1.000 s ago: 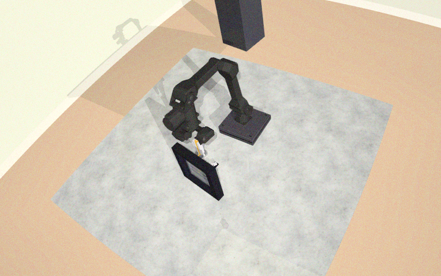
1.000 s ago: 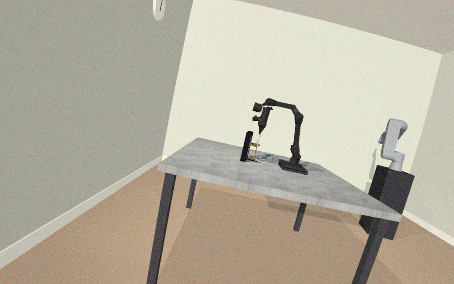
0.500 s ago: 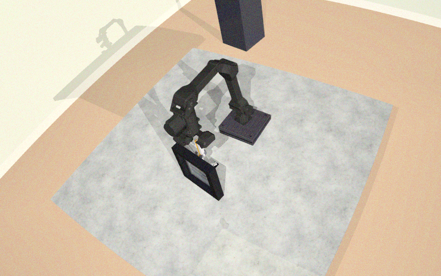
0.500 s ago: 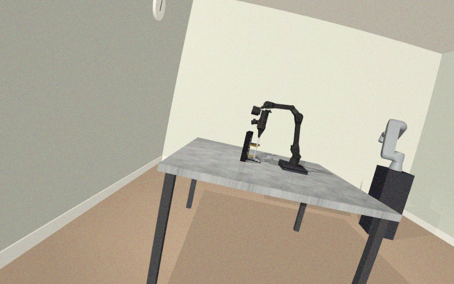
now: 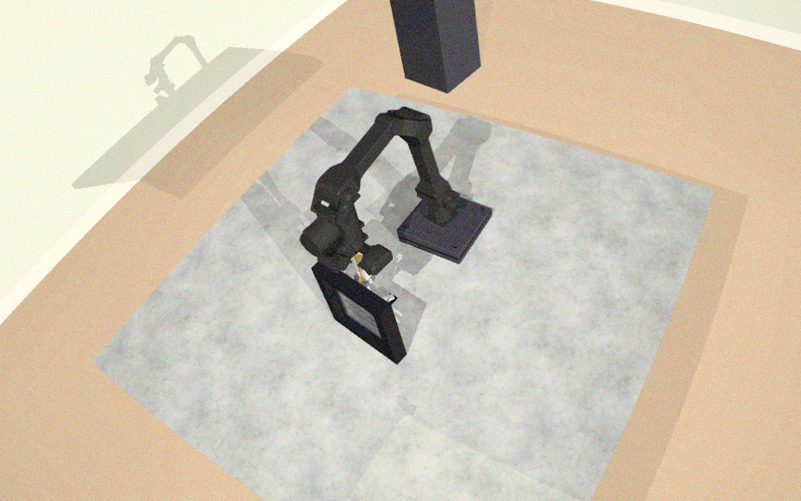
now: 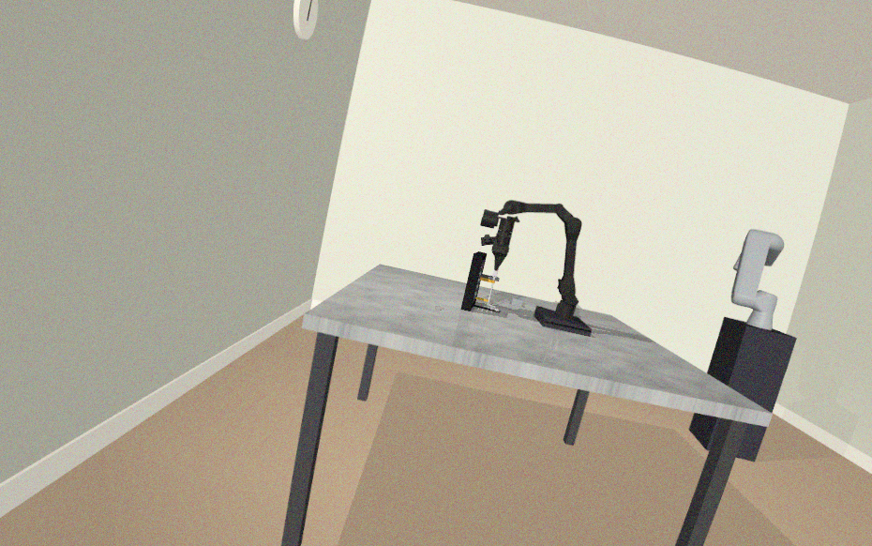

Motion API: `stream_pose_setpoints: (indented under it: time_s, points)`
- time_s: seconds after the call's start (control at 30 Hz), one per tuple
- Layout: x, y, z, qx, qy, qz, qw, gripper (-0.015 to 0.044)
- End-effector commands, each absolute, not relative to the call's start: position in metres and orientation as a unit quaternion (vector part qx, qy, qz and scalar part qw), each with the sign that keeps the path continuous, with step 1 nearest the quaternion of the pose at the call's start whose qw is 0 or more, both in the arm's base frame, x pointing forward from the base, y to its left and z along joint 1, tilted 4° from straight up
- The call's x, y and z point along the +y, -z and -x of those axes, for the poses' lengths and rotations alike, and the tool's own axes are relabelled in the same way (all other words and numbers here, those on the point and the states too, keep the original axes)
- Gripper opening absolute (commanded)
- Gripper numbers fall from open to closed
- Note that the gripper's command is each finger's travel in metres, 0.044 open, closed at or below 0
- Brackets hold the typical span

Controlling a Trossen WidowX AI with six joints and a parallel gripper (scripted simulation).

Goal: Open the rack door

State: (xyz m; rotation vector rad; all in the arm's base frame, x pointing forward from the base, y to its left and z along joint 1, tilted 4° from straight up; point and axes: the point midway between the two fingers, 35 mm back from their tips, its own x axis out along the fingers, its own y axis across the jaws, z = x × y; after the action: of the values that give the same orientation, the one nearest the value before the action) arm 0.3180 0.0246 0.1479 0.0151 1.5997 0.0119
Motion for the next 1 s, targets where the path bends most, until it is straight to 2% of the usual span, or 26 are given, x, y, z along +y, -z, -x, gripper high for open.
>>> stream_pose_setpoints:
  time_s: [0.0, 0.17, 0.6, 0.77, 0.97]
  points:
    - [0.0251, -0.1450, -0.3172, 0.719, -0.007, -0.008, 0.695, 0.0239]
    - [0.0251, -0.1450, -0.3172, 0.719, -0.007, -0.008, 0.695, 0.0107]
    - [0.0251, -0.1450, -0.3172, 0.719, -0.007, -0.008, 0.695, 0.0021]
    - [0.0251, -0.1450, -0.3172, 0.719, 0.005, -0.020, 0.695, 0.0019]
    - [0.0251, -0.1450, -0.3172, 0.711, 0.108, -0.119, 0.685, 0.0019]
